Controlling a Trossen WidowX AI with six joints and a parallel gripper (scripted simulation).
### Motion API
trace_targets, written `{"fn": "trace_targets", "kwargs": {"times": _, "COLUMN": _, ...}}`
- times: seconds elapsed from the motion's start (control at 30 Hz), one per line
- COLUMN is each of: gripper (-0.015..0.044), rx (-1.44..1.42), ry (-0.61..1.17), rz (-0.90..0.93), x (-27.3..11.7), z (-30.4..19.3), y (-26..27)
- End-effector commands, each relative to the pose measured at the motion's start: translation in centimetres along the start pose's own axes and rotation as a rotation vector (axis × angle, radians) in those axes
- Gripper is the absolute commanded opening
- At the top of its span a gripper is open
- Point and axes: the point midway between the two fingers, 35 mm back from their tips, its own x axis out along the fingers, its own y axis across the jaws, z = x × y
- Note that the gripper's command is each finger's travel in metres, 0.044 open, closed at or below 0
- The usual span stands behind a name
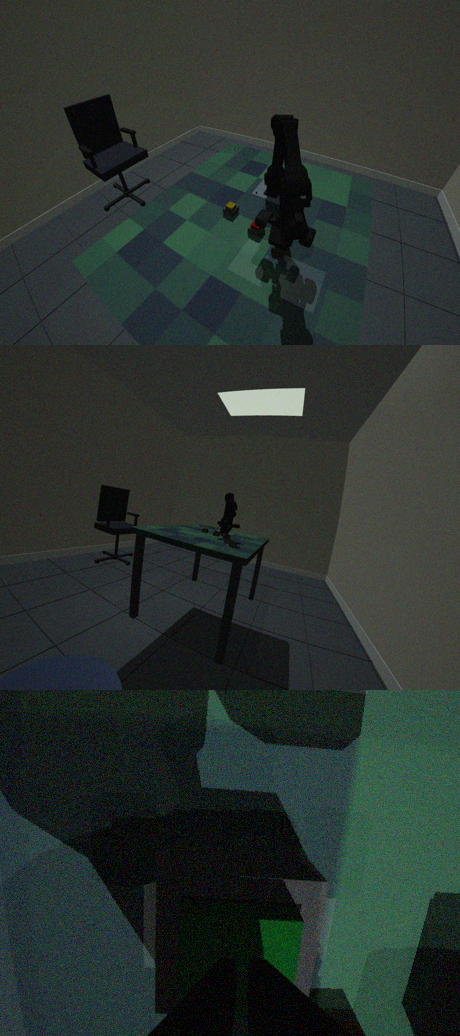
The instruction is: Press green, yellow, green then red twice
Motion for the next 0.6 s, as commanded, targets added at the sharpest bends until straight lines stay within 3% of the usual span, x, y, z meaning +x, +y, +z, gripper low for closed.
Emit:
{"fn": "trace_targets", "kwargs": {"times": 0.0, "gripper": 0.0020, "rx": 0.004, "ry": -0.004, "rz": 0.006, "x": -2.6, "z": 0.0, "y": 0.1}}
{"fn": "trace_targets", "kwargs": {"times": 0.2, "gripper": 0.0020, "rx": 0.004, "ry": -0.004, "rz": 0.006, "x": -3.1, "z": 0.0, "y": 0.1}}
{"fn": "trace_targets", "kwargs": {"times": 0.4, "gripper": 0.0020, "rx": 0.004, "ry": -0.004, "rz": 0.006, "x": -8.8, "z": 0.0, "y": 0.0}}
{"fn": "trace_targets", "kwargs": {"times": 0.57, "gripper": 0.0020, "rx": 0.004, "ry": -0.004, "rz": 0.006, "x": -9.0, "z": 0.0, "y": 0.0}}
